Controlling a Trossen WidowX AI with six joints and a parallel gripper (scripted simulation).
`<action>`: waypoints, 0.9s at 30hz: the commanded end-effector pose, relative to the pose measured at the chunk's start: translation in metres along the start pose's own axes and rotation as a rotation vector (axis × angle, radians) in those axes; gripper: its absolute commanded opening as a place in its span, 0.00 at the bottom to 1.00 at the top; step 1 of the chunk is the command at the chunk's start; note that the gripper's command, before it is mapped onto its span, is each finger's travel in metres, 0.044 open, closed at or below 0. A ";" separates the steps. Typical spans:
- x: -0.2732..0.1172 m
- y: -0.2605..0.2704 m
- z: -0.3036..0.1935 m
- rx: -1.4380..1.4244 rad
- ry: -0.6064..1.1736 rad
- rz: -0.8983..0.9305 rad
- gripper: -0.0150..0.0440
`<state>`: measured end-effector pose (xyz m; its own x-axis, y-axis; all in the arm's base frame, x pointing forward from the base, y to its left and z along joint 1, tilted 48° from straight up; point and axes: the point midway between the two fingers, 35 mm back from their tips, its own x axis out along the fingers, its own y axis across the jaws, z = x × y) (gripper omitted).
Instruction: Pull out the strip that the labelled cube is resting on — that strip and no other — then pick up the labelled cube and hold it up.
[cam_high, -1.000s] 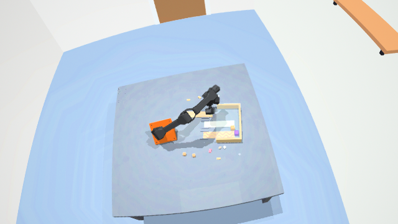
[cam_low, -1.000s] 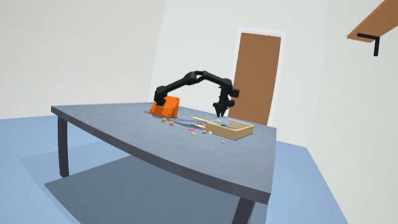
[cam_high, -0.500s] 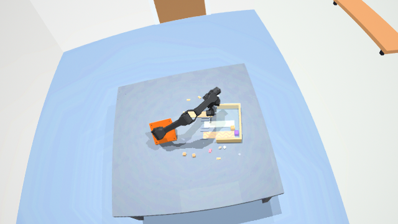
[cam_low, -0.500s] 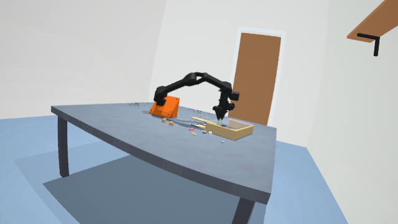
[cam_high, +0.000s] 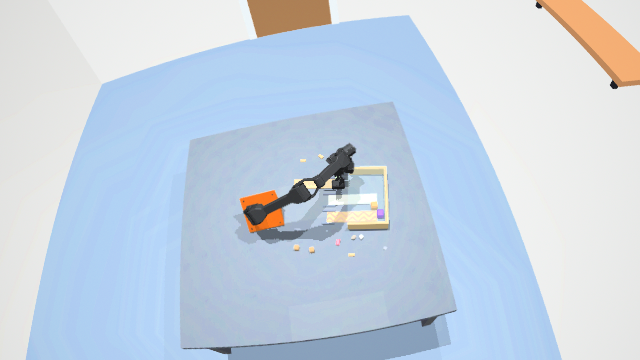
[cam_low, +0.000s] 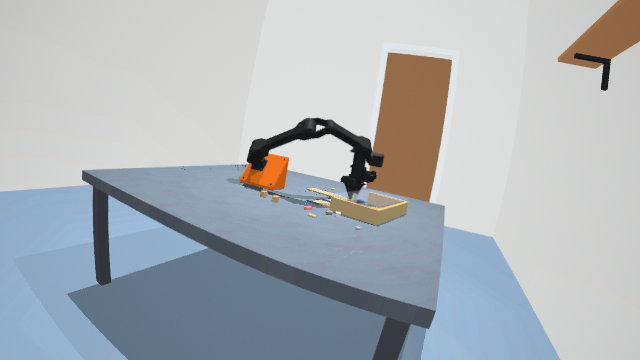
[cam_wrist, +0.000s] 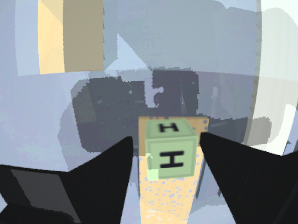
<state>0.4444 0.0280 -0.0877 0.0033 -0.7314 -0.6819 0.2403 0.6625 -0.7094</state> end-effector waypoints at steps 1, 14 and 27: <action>0.003 0.000 -0.002 -0.008 -0.001 -0.005 0.68; 0.001 0.000 0.000 0.000 0.000 0.000 0.33; -0.027 -0.013 -0.032 -0.007 0.001 -0.001 0.25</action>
<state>0.4213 0.0388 -0.0713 0.0039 -0.7322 -0.6811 0.2393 0.6620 -0.7102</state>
